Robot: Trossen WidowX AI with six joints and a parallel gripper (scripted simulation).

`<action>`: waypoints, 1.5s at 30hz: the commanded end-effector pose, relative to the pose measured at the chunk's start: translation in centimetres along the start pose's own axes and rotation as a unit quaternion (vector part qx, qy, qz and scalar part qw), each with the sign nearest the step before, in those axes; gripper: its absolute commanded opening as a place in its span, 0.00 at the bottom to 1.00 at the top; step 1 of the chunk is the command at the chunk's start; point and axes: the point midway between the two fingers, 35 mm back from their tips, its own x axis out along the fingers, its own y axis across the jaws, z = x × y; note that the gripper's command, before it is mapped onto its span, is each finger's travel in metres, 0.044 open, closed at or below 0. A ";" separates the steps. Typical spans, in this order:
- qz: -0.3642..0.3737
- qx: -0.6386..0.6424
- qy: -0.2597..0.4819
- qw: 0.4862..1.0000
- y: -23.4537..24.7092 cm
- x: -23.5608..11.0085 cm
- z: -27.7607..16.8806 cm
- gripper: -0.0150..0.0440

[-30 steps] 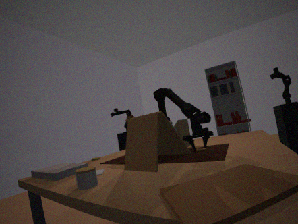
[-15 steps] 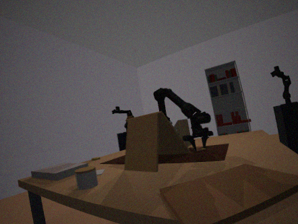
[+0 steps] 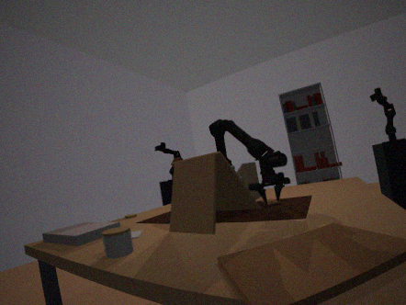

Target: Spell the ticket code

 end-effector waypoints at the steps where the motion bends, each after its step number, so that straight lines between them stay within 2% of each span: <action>1: 0.002 0.002 0.000 1.000 0.0 -0.3 0.0 0.25; 45: -0.003 0.005 -0.009 1.000 -0.4 -2.5 0.5 0.25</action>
